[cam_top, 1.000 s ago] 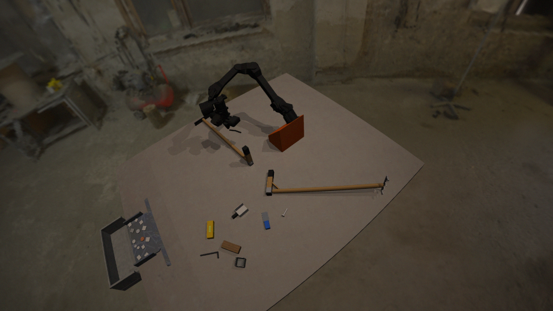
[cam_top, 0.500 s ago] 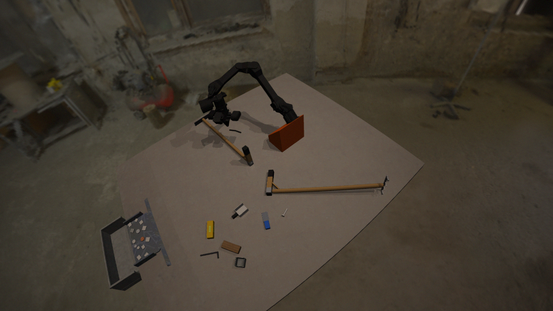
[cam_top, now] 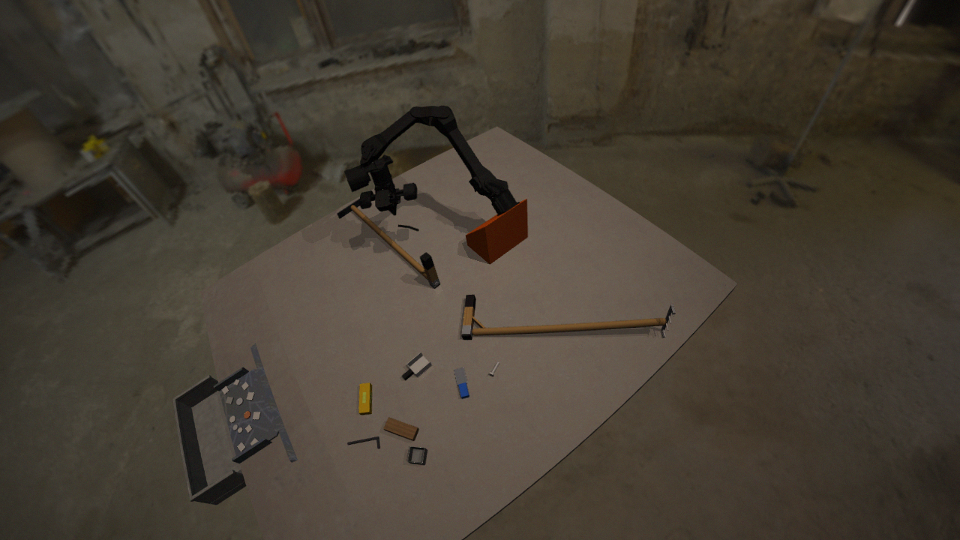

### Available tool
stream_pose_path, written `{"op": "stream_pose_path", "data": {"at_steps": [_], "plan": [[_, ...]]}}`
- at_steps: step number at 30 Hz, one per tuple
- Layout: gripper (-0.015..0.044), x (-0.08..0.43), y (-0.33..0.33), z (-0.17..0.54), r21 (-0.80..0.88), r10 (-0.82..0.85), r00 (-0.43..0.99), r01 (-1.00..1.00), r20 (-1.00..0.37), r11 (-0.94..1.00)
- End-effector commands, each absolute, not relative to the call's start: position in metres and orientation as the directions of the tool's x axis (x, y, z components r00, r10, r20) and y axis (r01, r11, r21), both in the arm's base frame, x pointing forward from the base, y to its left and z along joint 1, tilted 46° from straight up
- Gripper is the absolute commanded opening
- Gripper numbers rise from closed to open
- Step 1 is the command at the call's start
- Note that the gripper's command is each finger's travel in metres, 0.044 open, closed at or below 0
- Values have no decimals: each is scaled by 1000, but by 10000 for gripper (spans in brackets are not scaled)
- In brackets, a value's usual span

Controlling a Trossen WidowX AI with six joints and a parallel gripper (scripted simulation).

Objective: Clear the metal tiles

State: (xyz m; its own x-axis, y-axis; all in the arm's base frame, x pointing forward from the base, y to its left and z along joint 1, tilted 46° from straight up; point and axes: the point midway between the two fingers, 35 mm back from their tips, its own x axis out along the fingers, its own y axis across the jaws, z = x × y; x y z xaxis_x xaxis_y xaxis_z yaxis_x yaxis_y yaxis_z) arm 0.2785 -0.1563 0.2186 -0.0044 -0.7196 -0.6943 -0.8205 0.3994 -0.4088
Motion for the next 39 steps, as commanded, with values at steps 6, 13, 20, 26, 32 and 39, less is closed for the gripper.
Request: {"op": "stream_pose_path", "data": {"at_steps": [6,13,20,26,32,39], "plan": [[0,271,-162,229,-271,-722,-9,-923,-692,272],[0,266,-165,235,-161,-723,-11,-972,-690,170],[0,261,-168,242,-47,-725,-14,-997,-689,64],[0,258,-170,246,28,-726,-16,-1000,-688,-5],[0,258,-170,245,28,-726,-16,-1000,-688,-5],[0,262,-181,234,27,-722,-17,-1000,-692,-3]]}}
